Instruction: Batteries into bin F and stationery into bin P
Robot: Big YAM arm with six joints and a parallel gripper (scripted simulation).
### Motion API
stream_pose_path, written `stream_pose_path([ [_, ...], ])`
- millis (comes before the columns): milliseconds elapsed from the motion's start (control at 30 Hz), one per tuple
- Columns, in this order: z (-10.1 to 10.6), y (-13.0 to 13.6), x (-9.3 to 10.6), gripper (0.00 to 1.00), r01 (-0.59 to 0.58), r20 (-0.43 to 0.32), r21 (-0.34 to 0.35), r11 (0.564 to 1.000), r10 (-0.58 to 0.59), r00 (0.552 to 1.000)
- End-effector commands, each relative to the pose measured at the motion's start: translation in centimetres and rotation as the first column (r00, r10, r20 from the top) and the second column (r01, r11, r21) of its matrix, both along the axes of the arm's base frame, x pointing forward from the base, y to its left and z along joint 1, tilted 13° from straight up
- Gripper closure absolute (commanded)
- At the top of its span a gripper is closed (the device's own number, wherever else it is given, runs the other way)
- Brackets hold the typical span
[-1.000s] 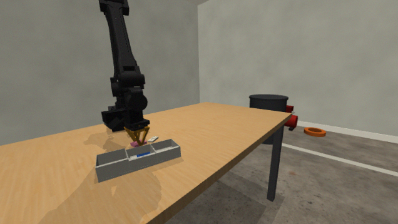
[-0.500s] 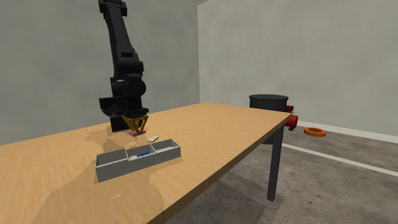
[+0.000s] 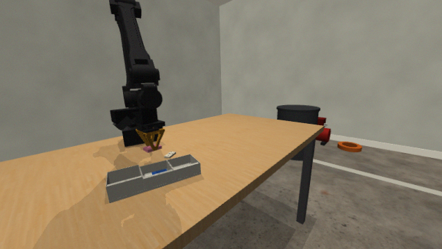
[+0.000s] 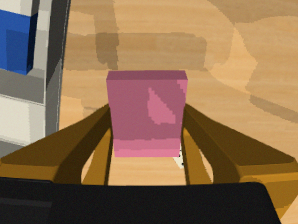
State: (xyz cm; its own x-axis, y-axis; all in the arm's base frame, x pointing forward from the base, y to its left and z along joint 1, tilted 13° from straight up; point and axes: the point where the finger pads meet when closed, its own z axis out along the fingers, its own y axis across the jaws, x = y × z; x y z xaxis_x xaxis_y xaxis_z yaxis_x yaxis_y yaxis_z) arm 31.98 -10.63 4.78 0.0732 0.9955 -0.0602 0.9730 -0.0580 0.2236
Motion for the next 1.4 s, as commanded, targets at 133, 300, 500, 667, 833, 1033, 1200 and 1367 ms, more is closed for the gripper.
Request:
stream_pose_path([
  [133,0.2,-0.3,0.1,0.66,-0.005,0.013,-0.009,1.000,0.005,1.000],
  [300,1.0,-0.4,1.0,0.66,0.000,0.029,-0.012,1.000,0.001,1.000],
  [500,2.7,-0.8,1.5,0.66,-0.004,0.051,-0.022,1.000,0.005,0.999],
  [667,2.0,-1.2,1.9,0.66,0.000,0.024,-0.012,1.000,0.000,1.000],
  [833,2.6,-2.4,4.2,0.66,-0.097,0.015,-0.035,0.995,0.098,0.995],
  [1033,3.5,-4.0,7.4,0.66,-0.282,-0.015,-0.076,0.956,0.282,0.959],
  [1200,3.9,-4.8,9.0,0.66,-0.355,-0.029,-0.092,0.930,0.354,0.935],
  [1367,4.3,-5.3,10.3,0.66,-0.504,-0.060,-0.123,0.855,0.500,0.864],
])
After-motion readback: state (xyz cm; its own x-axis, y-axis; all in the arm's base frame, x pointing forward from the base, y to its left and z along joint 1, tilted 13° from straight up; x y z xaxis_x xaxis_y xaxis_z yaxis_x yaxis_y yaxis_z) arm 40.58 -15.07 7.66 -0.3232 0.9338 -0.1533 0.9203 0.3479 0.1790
